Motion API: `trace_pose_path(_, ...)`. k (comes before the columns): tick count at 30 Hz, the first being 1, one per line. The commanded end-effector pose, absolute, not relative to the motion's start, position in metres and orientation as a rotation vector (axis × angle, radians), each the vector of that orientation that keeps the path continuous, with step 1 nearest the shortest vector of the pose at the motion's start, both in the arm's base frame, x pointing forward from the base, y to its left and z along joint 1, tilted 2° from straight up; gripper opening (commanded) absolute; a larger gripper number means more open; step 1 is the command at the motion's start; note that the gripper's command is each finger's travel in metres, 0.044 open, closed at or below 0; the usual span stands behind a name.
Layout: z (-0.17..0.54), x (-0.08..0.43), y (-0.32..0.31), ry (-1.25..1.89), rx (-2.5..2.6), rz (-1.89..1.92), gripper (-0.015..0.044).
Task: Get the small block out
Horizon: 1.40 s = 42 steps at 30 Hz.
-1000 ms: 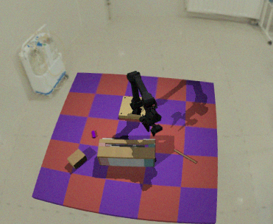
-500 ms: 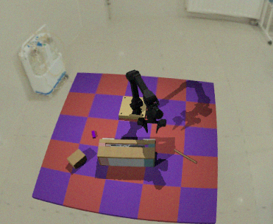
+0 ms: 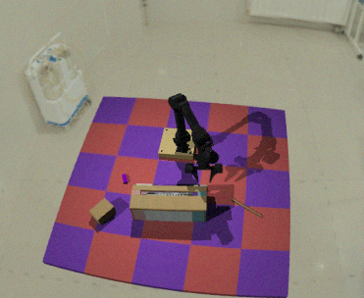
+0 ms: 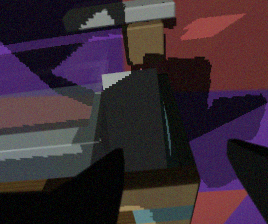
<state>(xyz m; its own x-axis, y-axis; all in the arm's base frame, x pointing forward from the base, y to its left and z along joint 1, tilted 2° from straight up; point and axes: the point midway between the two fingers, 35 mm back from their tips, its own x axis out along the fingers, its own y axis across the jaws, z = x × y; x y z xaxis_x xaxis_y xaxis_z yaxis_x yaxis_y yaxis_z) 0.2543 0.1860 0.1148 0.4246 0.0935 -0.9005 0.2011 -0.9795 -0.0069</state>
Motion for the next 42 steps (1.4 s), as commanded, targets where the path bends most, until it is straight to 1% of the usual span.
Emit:
trace_pose_path(1,0.064,0.248,0.181,0.251,2.529,-1.625,0.0285)
trace_pose_path(42,0.005,0.249,0.175,0.251,2.528,-1.625,0.0285)
